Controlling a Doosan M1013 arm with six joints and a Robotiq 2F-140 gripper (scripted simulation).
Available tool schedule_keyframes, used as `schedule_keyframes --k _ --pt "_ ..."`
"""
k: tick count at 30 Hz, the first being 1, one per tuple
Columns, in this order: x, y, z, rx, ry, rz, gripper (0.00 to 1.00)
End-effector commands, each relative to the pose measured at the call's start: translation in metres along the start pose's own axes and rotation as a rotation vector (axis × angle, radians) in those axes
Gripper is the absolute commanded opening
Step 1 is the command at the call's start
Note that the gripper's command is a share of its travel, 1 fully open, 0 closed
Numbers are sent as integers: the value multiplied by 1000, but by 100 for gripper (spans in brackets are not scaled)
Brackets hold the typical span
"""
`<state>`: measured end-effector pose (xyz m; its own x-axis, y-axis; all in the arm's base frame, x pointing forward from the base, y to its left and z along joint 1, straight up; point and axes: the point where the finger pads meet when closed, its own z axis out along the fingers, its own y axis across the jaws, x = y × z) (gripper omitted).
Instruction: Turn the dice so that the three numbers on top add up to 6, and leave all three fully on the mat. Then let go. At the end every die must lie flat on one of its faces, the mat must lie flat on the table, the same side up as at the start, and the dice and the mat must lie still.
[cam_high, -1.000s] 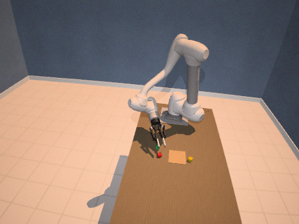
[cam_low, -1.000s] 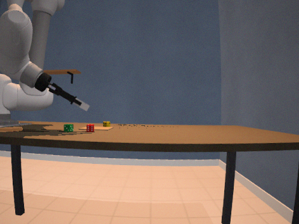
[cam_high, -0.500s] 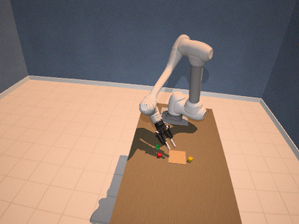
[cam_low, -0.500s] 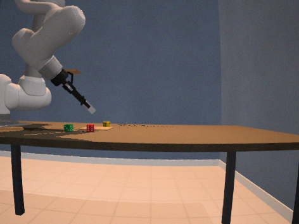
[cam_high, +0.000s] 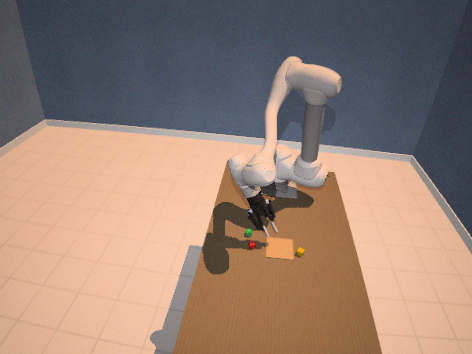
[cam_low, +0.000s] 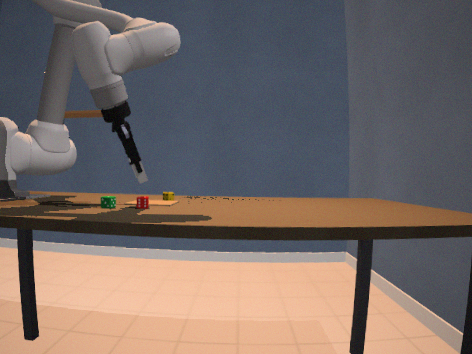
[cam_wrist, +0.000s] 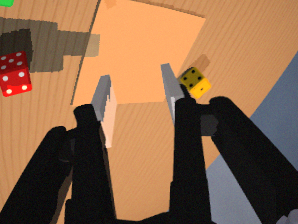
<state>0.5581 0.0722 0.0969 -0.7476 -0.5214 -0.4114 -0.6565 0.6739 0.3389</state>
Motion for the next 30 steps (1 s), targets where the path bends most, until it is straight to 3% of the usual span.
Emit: schedule_keyframes --k 1,8,12,14,18,22,23,30 --pt "0 -10 -7 45 162 44 28" --pt "-9 -32 -26 167 296 90 28" --pt "-22 -52 -45 285 369 125 28" --pt "-22 -52 -45 285 369 125 28" --pt "-36 -67 -61 378 403 148 28" --pt "-38 -69 -64 395 408 153 28" --pt "-38 -69 -64 395 408 153 100" --pt "-38 -69 -64 395 408 153 100"
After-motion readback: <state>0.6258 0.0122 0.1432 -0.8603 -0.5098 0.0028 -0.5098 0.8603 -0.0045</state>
